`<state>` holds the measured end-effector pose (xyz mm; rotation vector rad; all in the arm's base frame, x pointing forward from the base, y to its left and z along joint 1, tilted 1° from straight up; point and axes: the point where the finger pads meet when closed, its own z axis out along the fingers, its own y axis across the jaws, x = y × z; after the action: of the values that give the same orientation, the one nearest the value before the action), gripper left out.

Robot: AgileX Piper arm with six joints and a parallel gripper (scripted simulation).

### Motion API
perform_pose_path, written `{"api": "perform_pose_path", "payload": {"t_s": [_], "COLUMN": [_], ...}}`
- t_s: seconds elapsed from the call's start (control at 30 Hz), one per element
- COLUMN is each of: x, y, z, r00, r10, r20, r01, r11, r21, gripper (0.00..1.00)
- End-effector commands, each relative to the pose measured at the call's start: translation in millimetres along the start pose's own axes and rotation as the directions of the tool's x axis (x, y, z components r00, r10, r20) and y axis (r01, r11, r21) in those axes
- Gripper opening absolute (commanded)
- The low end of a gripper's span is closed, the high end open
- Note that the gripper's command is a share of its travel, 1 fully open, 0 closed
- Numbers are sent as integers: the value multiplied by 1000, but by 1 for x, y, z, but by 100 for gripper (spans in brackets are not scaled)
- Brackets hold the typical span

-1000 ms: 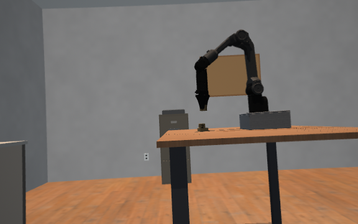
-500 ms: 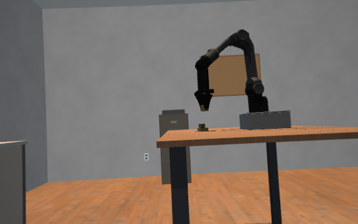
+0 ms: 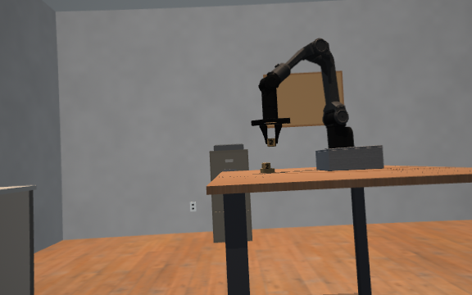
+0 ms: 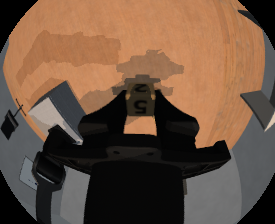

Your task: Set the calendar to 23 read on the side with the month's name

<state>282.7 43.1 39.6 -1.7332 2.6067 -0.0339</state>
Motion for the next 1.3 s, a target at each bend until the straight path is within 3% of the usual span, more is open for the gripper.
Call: {"api": "perform_pose_path", "payload": {"t_s": [0.0,0.17,0.33,1.03,1.27], "x": [-4,-8,-10,-10,-9], "y": [1,3,4,4,5], "z": [0,0,1,2,15], "r00": [994,960,936,931,930], "r10": [-108,-279,-352,-364,-368], "r20": [5,5,5,5,4], "r01": [108,279,352,364,368], "r11": [994,960,936,931,930], "r21": [0,1,2,1,-3], "gripper": [35,35,35,35,35]}}
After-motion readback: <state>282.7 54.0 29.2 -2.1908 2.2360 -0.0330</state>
